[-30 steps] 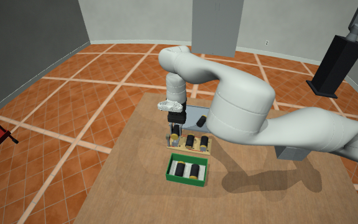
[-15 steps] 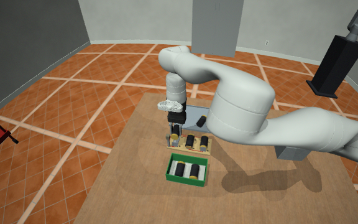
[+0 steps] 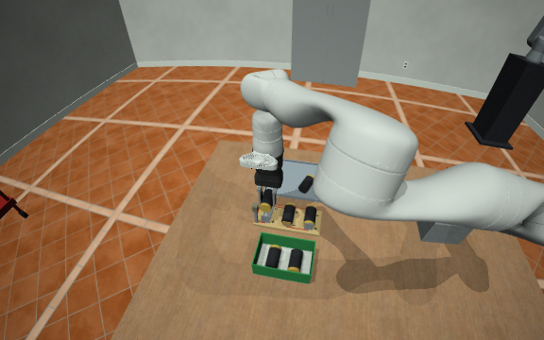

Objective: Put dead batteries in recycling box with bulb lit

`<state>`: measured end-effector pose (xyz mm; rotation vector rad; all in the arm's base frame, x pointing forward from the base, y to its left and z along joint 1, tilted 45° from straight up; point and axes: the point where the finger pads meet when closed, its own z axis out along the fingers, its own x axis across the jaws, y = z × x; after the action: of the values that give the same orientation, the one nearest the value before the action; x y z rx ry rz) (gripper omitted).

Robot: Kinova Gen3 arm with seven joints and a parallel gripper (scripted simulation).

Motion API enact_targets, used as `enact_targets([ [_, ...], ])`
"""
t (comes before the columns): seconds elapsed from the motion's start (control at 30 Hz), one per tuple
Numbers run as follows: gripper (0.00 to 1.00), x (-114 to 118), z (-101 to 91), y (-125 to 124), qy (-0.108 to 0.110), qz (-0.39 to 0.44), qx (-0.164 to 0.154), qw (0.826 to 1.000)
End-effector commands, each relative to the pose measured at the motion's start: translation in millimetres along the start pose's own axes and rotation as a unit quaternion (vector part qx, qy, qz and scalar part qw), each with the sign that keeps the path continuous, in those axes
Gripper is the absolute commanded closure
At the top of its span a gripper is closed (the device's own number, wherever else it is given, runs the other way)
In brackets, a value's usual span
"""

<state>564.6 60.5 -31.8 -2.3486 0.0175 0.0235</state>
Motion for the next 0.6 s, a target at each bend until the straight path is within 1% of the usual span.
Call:
enact_targets([
  [0.0,0.43,0.6,-1.4,0.3,0.001,0.0,0.0,1.0],
  [0.2,0.43,0.6,-1.3,0.3,0.001,0.0,0.0,1.0],
  [0.3,0.43,0.6,3.9,0.3,0.001,0.0,0.0,1.0],
  [0.37,0.43,0.6,3.9,0.3,0.001,0.0,0.0,1.0],
  [0.47,0.43,0.7,11.0,0.3,0.001,0.0,0.0,1.0],
  [0.57,0.43,0.7,12.1,0.3,0.001,0.0,0.0,1.0],
])
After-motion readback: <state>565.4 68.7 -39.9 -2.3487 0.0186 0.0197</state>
